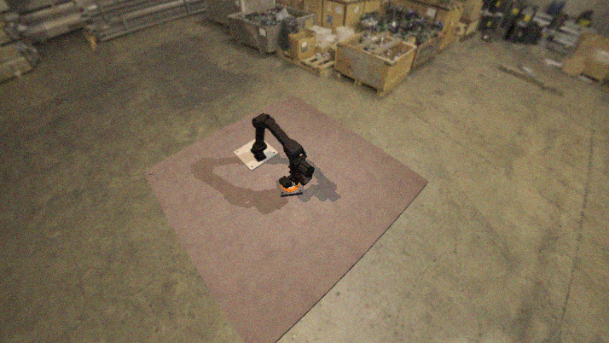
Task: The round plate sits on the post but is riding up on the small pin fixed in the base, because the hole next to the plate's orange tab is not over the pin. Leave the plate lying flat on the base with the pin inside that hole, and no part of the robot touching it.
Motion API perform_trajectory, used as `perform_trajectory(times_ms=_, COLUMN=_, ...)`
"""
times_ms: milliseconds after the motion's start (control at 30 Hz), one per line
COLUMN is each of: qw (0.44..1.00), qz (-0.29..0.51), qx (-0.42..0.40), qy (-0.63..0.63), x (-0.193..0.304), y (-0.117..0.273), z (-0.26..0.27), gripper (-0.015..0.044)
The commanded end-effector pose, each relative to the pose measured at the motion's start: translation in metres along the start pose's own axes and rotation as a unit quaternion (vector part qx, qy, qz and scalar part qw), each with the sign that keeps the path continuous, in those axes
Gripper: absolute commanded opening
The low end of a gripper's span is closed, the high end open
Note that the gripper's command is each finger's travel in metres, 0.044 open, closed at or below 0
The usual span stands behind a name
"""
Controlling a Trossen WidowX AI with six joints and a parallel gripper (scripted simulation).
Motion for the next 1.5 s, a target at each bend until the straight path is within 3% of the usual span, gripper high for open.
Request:
perform_trajectory(times_ms=0, qw=1.0, qz=0.012, qx=-0.004, qy=-0.003, x=0.001, y=-0.024, z=0.0, gripper=0.0)
perform_trajectory(times_ms=1467, qw=1.0, qz=0.012, qx=-0.005, qy=-0.003, x=0.006, y=-0.037, z=0.026, gripper=0.0)
Point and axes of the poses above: the point midway between the two fingers, 35 mm back from their tips, its own y axis back along the fingers, its own z axis across the jaws, x = y × z, the point moved 9 cm from there along y, back along the fingers, and after that the axes turned 10 degrees about y, right-handed, at the moved point
